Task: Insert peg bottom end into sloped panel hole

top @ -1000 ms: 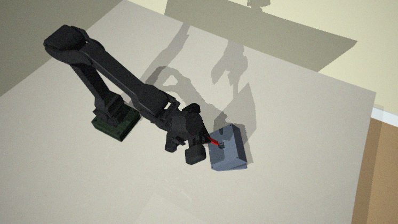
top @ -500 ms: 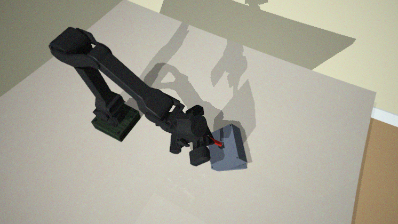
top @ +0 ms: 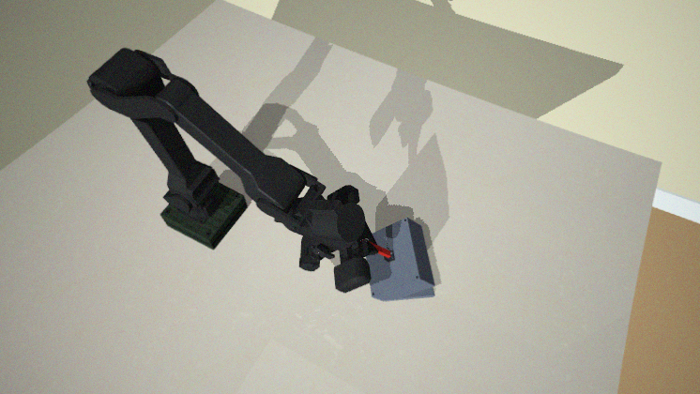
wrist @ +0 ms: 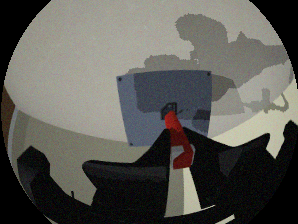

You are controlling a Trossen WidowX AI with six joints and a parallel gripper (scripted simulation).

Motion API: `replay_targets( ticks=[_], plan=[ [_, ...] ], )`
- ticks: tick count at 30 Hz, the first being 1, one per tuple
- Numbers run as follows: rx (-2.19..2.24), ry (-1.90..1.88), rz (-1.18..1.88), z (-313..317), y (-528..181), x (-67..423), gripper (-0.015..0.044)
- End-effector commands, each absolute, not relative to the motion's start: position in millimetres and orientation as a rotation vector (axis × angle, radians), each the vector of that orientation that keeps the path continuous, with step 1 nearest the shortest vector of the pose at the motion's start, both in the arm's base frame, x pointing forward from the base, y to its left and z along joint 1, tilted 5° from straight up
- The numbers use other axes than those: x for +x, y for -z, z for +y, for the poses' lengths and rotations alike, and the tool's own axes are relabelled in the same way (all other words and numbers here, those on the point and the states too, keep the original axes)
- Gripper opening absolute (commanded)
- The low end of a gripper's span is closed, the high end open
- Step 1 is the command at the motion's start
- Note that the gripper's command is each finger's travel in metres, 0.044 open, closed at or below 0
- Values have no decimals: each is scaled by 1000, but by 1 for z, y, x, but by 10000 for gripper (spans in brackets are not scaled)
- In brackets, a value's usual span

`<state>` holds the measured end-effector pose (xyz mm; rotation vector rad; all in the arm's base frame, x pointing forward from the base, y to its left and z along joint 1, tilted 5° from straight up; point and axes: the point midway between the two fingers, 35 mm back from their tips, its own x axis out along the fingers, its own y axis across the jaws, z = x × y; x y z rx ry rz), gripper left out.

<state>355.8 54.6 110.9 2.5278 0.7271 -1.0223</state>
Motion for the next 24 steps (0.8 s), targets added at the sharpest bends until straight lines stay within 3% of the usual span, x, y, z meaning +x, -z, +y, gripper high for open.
replay_targets(
  ticks=[1, 24],
  plan=[
    [2527, 1023, 728, 55, -111, 356, 0],
    [2527, 1023, 728, 54, -106, 353, 0]
  ],
)
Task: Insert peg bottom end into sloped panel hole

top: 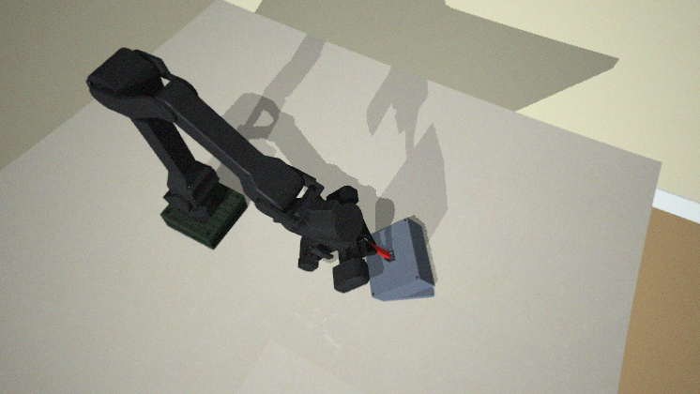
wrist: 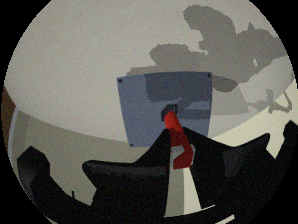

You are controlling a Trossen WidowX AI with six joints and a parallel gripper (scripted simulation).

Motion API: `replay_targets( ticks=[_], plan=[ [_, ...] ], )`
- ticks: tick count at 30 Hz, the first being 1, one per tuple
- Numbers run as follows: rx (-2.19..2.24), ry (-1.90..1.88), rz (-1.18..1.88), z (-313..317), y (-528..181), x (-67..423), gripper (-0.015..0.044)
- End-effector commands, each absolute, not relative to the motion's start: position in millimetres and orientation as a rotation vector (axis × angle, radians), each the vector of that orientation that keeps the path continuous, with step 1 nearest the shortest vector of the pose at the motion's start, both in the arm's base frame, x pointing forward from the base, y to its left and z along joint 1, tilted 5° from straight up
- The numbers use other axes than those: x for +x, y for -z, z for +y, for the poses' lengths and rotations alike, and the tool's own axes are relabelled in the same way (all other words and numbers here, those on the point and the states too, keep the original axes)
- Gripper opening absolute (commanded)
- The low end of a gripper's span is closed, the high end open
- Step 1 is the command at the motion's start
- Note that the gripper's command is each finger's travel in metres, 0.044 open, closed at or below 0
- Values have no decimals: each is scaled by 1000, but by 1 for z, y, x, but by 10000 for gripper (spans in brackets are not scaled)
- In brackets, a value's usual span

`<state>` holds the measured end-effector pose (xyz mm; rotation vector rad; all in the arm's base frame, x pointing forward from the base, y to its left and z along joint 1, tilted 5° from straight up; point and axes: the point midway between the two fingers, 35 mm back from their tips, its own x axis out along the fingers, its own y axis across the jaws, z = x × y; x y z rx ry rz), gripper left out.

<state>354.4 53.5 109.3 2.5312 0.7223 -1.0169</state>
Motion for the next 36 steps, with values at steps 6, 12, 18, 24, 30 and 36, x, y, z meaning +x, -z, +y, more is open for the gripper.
replay_targets(
  ticks=[6, 12, 18, 24, 30, 36],
  plan=[
    [2527, 1023, 728, 55, -104, 355, 0],
    [2527, 1023, 728, 56, -102, 357, 0],
    [2527, 1022, 728, 57, -100, 359, 0],
    [2527, 1022, 728, 57, -98, 361, 0],
    [2527, 1022, 728, 58, -95, 365, 0],
    [2527, 1022, 728, 59, -93, 367, 0]
  ],
)
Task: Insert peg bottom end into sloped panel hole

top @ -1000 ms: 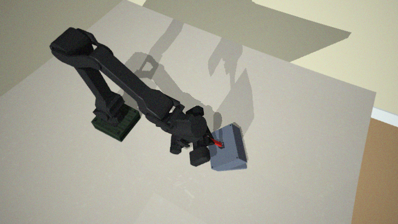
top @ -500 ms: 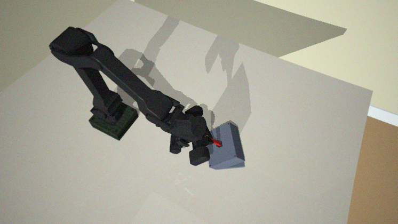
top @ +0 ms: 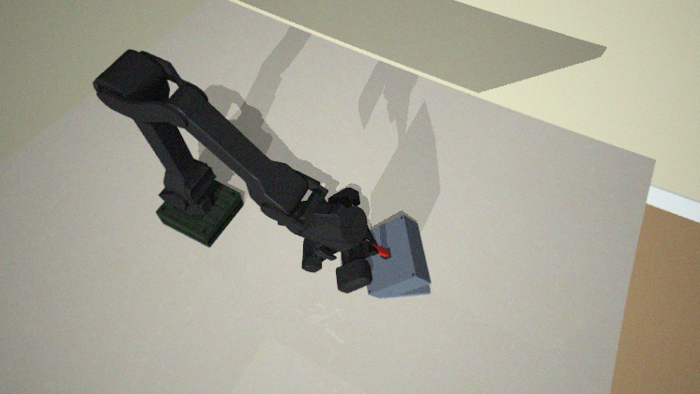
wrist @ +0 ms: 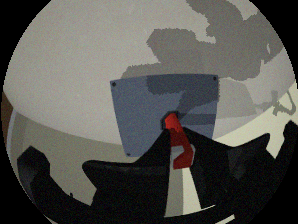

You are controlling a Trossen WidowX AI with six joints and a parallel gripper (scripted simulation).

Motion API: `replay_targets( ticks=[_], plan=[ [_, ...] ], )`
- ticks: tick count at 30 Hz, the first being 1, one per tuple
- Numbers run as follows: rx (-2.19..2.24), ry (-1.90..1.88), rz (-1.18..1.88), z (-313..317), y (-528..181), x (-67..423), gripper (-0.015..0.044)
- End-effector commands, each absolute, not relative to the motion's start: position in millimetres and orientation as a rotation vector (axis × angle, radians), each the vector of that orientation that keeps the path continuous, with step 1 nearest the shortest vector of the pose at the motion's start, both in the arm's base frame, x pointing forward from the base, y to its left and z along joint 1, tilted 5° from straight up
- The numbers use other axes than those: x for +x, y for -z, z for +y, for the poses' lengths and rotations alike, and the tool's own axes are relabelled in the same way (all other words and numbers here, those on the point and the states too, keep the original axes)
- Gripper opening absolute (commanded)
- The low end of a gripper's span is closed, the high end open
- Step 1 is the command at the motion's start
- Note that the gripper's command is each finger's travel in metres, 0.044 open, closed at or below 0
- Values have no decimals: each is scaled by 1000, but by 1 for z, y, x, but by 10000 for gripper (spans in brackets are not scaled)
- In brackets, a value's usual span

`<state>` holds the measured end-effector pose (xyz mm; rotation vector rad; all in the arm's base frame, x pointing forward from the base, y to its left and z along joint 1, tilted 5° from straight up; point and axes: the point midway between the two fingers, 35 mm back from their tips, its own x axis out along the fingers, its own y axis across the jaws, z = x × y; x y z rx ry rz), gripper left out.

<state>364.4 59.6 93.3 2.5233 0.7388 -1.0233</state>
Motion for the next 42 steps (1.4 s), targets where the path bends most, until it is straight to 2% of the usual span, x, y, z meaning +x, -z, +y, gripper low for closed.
replay_targets(
  ticks=[1, 35, 42],
  plan=[
    [2527, 1022, 728, 60, -93, 368, 0],
    [2523, 1024, 739, 64, -84, 375, 0],
    [2523, 1024, 739, 64, -84, 375, 184]
  ],
)
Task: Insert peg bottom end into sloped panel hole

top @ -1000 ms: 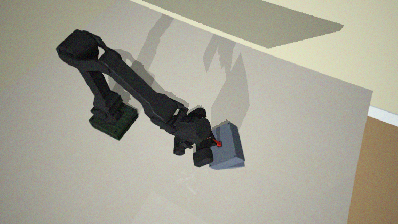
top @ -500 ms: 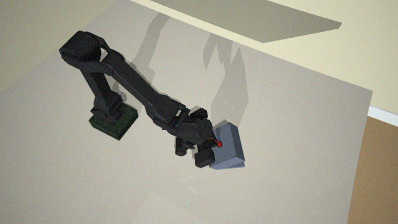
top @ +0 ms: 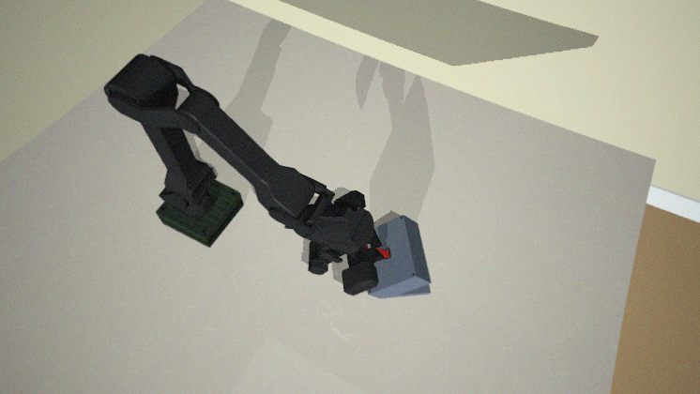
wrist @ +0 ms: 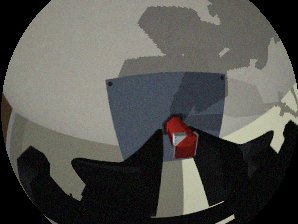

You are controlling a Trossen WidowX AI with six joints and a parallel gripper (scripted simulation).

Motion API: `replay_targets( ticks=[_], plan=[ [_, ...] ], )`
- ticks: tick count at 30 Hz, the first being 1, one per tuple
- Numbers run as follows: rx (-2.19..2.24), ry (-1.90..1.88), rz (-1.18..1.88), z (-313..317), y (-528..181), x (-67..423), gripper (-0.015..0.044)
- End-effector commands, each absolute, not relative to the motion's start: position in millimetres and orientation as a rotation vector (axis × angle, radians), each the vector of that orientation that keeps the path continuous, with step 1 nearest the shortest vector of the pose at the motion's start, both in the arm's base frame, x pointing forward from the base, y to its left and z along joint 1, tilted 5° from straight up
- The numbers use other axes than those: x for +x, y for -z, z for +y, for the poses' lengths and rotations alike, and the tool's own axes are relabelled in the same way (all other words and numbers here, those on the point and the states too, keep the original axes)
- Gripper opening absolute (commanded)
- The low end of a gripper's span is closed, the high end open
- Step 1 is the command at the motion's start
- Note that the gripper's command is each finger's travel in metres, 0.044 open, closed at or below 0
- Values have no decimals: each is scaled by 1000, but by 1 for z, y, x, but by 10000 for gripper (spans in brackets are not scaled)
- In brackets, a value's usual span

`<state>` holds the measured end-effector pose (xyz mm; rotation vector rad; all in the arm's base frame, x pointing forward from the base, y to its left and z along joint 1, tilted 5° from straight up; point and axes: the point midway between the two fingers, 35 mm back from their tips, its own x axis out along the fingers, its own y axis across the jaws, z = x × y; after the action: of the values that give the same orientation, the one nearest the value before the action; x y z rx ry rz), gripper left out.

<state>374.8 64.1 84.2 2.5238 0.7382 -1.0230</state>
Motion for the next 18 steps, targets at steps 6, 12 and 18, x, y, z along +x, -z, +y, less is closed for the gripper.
replay_targets(
  ticks=[6, 12, 18],
  plan=[
    [2523, 1024, 739, 64, -84, 375, 341],
    [2523, 1025, 738, 62, -89, 372, 440],
    [2523, 1026, 736, 58, -95, 368, 440]
  ],
)
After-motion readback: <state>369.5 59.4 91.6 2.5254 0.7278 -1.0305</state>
